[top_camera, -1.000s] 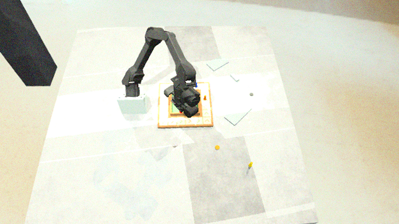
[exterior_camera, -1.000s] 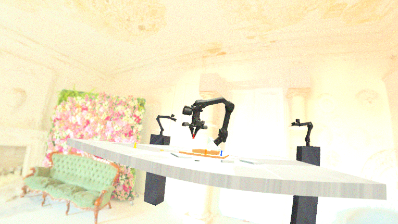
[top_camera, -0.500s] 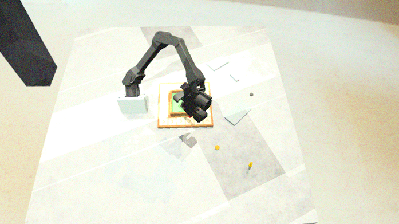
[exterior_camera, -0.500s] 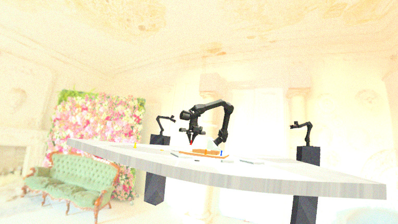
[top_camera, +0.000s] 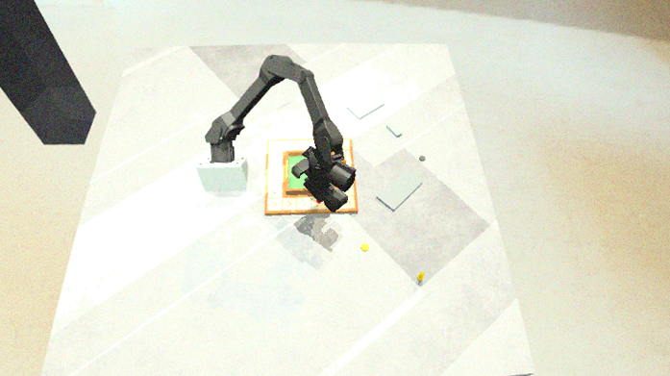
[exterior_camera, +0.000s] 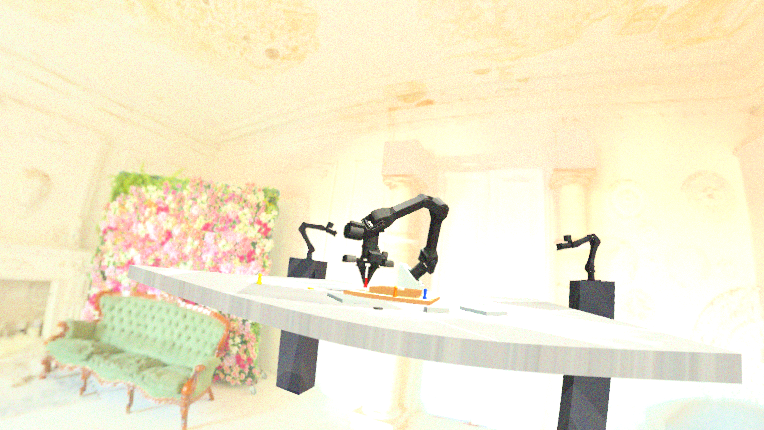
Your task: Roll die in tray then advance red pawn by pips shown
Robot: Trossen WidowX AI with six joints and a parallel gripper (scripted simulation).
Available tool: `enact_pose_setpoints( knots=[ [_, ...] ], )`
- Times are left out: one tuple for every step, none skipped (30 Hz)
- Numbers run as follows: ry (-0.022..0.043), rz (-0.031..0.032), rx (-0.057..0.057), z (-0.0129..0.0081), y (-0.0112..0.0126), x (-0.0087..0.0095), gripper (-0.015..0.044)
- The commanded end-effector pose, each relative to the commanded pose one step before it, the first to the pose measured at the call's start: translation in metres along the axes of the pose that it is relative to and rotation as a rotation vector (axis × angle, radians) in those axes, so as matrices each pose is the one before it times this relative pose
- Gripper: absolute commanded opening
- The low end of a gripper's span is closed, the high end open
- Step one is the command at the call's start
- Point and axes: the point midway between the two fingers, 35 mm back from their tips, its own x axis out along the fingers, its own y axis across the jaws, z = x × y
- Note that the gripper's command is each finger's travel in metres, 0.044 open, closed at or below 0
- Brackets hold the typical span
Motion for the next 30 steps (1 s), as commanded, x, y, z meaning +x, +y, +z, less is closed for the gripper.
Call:
enact_pose_setpoints(
  knots=[
    [-0.00244,0.00415,0.0054,-0.00025,0.00083,0.00710,0.0000],
    [-0.00006,0.00006,0.0000,0.00001,0.00002,0.00162,0.0000],
    [-0.00006,0.00006,0.0000,0.00001,0.00003,0.00162,0.0000],
    [-0.00007,0.00007,0.0000,0.00000,0.00004,0.00162,0.0000],
    [-0.00007,0.00008,0.0000,0.00000,0.00004,0.00162,0.0000],
    [-0.00006,0.00007,0.0000,0.00000,0.00004,0.00130,0.0000],
    [-0.00004,0.00005,0.0000,0.00000,0.00003,0.00079,0.0000],
    [0.00273,-0.00515,-0.0076,0.00104,-0.00087,-0.00605,0.0026],
    [0.00000,0.00000,0.0000,0.00000,0.00000,0.00000,0.0053],
    [0.00000,0.00000,0.0000,0.00000,0.00000,0.00000,0.0079],
    [0.00000,0.00000,0.0000,0.00000,0.00000,0.00000,0.0105],
    [0.00000,0.00000,0.0000,0.00000,0.00000,0.00000,0.0131],
    [0.00000,0.00000,0.0000,0.00000,0.00000,0.00000,0.0157],
    [0.00000,0.00000,0.0000,0.00000,0.00000,0.00000,0.0184],
    [0.00000,0.00000,0.0000,0.00000,0.00000,0.00000,0.0210],
    [0.00000,0.00000,0.0000,0.00000,0.00000,0.00000,0.0236],
    [0.00007,0.00002,0.0005,0.00003,-0.00026,-0.00269,0.0263],
    [0.00014,0.00018,0.0014,0.00003,-0.00062,-0.00812,0.0289],
    [-0.00003,0.00071,0.0023,-0.00013,-0.00052,-0.01372,0.0315],
    [-0.00036,0.00123,0.0022,-0.00033,0.00015,-0.01391,0.0341],
    [-0.00039,0.00098,0.0012,-0.00029,0.00042,-0.00842,0.0368],
    [-0.00016,0.00037,0.0004,-0.00011,0.00020,-0.00282,0.0394],
    [0.00000,0.00000,0.0000,0.00000,0.00000,0.00000,0.0420],
    [0.00000,0.00000,0.0000,0.00000,0.00000,0.00000,0.0440],
    [0.00000,0.00000,0.0000,0.00000,0.00000,0.00000,0.0440],
    [0.00000,0.00000,0.0000,0.00000,0.00000,0.00000,0.0440],
    [0.00020,-0.00017,0.0089,-0.00023,0.00187,-0.00176,0.0440],
    [0.00057,-0.00046,0.0266,-0.00077,0.00565,-0.00517,0.0440],
    [0.00087,-0.00064,0.0443,-0.00166,0.00958,-0.00827,0.0440],
    [0.00093,-0.00055,0.0537,-0.00273,0.01181,-0.00943,0.0440]
  ],
)
